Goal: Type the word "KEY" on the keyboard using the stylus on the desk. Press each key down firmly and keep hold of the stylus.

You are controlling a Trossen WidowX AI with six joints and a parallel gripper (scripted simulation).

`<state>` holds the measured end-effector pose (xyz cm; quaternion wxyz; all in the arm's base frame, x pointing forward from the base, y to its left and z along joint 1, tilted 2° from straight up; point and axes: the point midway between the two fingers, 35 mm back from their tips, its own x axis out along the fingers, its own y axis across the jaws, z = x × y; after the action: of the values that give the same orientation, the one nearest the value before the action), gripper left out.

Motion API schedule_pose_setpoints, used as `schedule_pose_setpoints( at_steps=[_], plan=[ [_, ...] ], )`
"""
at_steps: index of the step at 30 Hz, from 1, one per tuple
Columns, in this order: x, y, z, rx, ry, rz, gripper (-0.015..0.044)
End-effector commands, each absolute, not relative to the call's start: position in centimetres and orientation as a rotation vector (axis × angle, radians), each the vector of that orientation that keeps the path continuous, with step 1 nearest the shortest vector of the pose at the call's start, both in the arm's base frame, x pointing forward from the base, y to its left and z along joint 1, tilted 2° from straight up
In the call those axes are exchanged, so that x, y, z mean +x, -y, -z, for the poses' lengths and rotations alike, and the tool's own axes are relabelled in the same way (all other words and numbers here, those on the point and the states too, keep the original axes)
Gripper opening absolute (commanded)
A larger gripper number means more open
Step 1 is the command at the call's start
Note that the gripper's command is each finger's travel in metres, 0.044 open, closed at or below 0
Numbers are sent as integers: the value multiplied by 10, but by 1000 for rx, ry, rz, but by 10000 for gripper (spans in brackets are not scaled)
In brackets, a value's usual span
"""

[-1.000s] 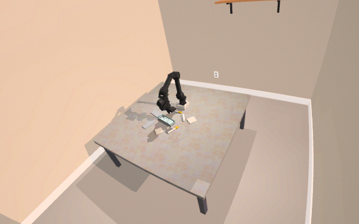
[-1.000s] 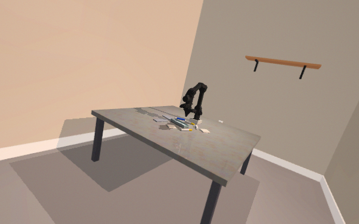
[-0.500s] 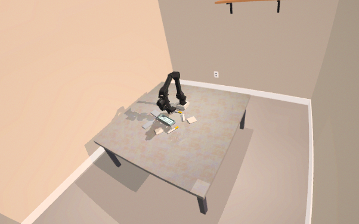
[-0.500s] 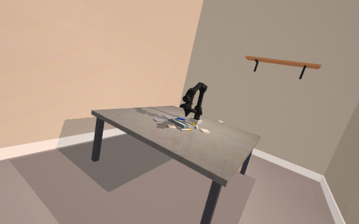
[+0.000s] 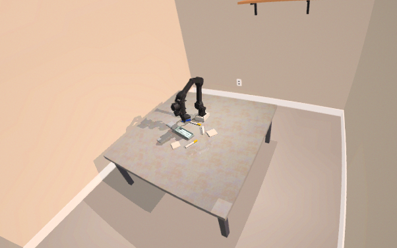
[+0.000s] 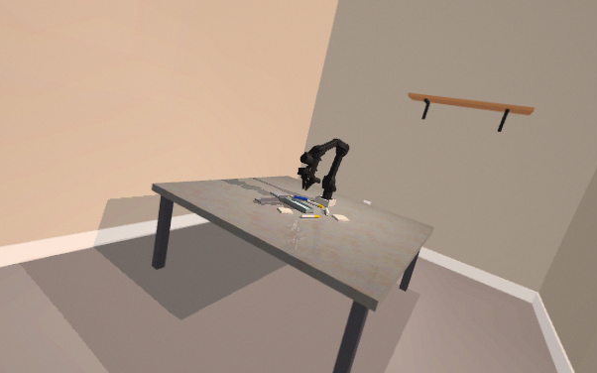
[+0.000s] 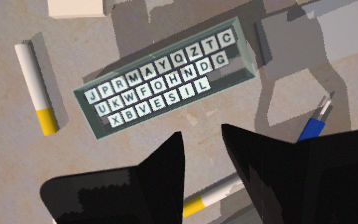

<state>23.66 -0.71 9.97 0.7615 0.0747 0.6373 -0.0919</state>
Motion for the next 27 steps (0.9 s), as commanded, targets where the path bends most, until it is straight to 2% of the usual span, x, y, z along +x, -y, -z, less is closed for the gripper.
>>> schedule_pose_setpoints(
  at_steps=[1,11,27],
  plan=[
    [204,51,-93,253,-1265,353,150],
    [134,116,-61,387,-976,730,150],
    [135,116,-58,389,-971,737,150]
  ],
)
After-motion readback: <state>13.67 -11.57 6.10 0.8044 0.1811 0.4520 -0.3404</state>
